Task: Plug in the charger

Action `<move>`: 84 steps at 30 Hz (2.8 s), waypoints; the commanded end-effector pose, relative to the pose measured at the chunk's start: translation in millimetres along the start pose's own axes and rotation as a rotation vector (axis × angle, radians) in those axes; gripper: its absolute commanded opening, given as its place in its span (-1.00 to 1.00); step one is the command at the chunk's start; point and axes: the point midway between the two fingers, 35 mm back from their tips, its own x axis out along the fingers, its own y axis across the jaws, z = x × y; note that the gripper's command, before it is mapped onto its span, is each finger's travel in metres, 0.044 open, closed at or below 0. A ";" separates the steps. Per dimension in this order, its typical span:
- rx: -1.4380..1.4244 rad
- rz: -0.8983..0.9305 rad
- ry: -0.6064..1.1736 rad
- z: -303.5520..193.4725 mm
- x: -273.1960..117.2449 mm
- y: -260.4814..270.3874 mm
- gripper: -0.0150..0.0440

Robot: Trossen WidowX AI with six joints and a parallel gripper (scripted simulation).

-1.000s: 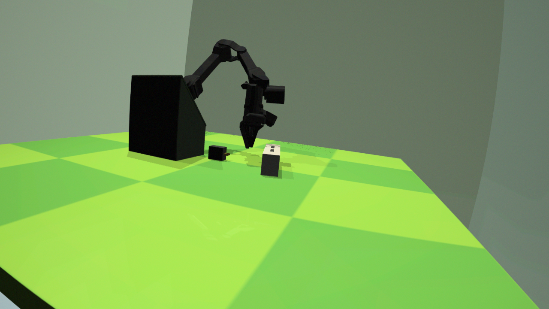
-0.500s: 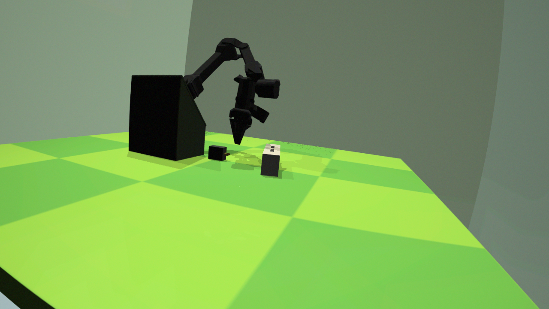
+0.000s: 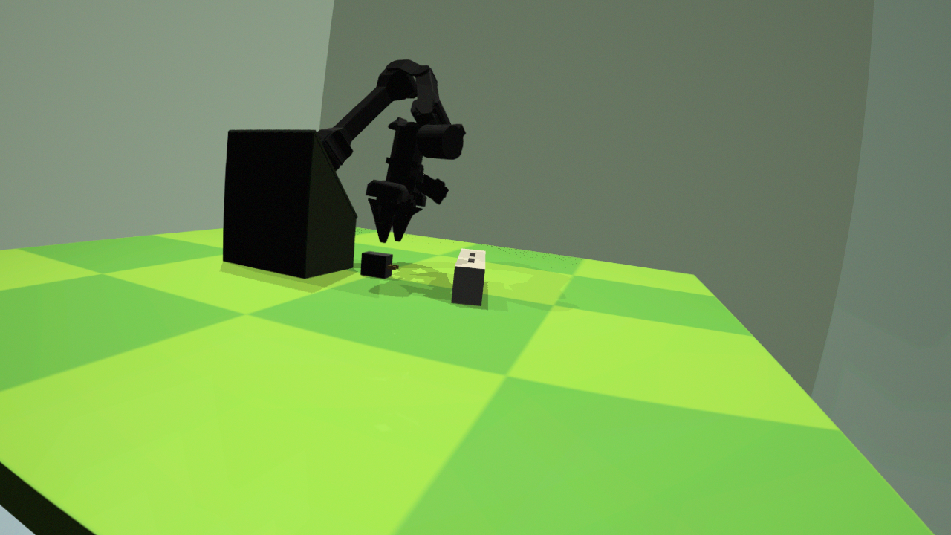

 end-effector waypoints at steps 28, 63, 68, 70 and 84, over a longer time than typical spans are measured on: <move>0.111 0.088 -0.003 -21.3 15.9 -11.4 1.00; 0.104 0.086 -0.001 -18.7 53.3 -8.0 0.29; 0.104 0.086 -0.001 -18.7 53.3 -8.0 -0.09; 0.104 0.086 -0.001 -18.7 53.3 -8.0 -0.14; 0.108 0.084 -0.002 -21.2 23.3 -12.1 -0.49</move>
